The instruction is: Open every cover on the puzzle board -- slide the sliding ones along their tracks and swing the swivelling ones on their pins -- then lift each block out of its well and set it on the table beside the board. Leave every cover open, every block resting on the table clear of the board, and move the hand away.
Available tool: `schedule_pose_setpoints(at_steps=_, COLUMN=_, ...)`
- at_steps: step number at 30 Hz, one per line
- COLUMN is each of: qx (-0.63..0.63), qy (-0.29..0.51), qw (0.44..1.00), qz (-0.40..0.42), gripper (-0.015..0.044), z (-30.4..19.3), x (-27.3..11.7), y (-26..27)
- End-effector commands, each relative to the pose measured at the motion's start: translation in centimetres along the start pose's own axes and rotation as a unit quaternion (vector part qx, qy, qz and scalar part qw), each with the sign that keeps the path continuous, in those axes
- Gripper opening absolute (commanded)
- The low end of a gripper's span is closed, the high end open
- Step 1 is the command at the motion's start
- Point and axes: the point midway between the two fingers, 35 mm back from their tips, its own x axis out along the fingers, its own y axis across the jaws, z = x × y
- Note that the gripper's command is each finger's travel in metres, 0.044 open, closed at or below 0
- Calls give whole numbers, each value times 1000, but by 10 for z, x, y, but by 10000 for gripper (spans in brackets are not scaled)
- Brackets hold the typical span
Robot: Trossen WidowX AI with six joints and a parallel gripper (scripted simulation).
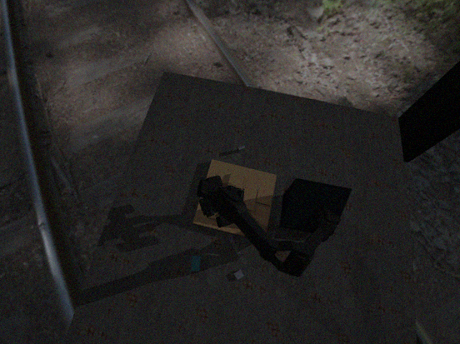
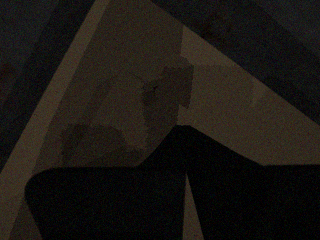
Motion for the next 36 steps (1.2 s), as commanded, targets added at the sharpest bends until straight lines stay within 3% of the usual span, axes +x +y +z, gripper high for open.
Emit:
schedule_pose_setpoints(at_steps=1, qx=40, qy=22, qw=999, qz=-6, gripper=0, z=-21, x=-5, y=-17)
schedule_pose_setpoints(at_steps=28, qx=273, qy=138, qw=952, qz=31, gripper=0, z=-143, x=-60, y=-64)
schedule_pose_setpoints(at_steps=36, qx=284, qy=143, qw=947, qz=36, gripper=0, z=-149, x=-63, y=-64)
